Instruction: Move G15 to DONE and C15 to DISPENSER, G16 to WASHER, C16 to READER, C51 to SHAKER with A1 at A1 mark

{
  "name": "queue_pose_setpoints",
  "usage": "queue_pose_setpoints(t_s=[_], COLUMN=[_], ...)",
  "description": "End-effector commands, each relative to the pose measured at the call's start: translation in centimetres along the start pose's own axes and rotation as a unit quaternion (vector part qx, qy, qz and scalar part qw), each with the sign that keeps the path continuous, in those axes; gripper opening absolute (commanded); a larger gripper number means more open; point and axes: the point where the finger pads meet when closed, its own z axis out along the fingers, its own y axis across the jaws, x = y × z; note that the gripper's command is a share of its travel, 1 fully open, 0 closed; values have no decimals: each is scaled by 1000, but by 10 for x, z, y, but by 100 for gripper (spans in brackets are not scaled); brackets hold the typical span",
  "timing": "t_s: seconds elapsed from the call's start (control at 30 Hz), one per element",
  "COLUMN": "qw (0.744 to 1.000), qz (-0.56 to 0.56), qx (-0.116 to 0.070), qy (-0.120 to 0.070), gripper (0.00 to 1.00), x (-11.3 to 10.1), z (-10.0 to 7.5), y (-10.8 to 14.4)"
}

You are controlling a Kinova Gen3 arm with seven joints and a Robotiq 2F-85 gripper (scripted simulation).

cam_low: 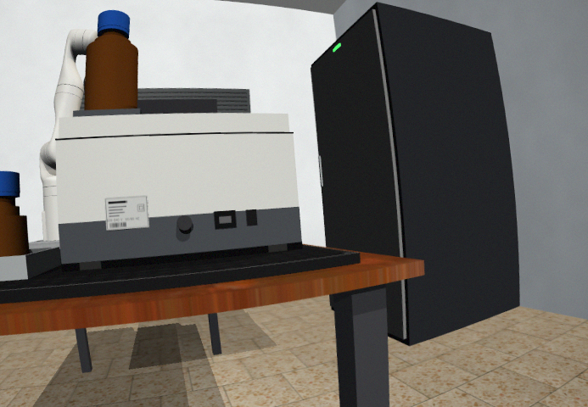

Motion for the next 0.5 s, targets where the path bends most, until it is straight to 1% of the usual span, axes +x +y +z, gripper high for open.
queue_pose_setpoints(t_s=[0.0,0.27,0.33,0.47], qw=[1000,1000,1000,999], qz=[0,-30,-30,-52], qx=[0,0,0,0], qy=[-1,-1,-1,-1], gripper=[94,94,94,94], x=[0,-1,-1,-1], z=[0,0,0,0], y=[13,38,38,51])
